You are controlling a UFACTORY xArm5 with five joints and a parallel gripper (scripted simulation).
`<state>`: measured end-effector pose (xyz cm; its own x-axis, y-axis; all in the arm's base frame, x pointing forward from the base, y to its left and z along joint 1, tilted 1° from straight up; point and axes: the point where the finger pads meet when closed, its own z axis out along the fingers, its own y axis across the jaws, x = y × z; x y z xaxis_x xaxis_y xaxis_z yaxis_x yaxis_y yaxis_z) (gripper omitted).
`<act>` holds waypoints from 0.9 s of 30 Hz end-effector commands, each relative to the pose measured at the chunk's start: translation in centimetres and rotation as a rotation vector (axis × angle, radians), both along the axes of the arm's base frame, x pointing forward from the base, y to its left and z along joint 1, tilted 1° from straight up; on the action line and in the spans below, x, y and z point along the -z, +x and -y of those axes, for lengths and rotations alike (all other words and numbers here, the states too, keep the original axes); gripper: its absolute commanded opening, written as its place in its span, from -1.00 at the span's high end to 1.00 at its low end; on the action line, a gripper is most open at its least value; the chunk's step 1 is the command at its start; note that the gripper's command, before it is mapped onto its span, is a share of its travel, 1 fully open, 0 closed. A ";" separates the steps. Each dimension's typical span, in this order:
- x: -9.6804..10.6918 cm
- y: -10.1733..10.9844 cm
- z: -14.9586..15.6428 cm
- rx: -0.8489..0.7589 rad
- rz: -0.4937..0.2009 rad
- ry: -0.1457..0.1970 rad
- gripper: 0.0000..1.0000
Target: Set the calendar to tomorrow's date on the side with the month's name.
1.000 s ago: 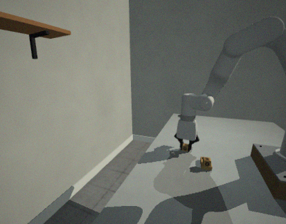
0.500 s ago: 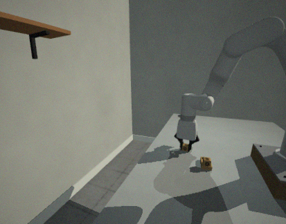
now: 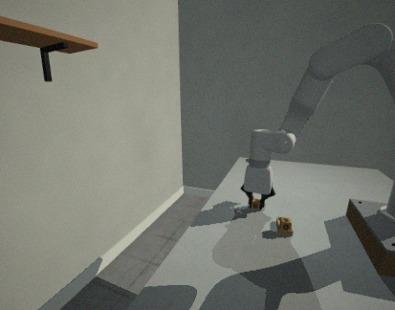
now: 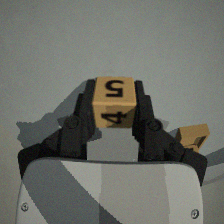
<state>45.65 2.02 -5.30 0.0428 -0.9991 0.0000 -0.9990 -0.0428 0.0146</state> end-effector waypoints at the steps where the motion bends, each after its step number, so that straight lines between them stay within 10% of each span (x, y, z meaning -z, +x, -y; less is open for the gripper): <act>1: -0.1 0.1 0.0 0.000 0.004 0.000 0.26; 27: -0.6 0.2 0.0 0.000 0.004 0.000 0.01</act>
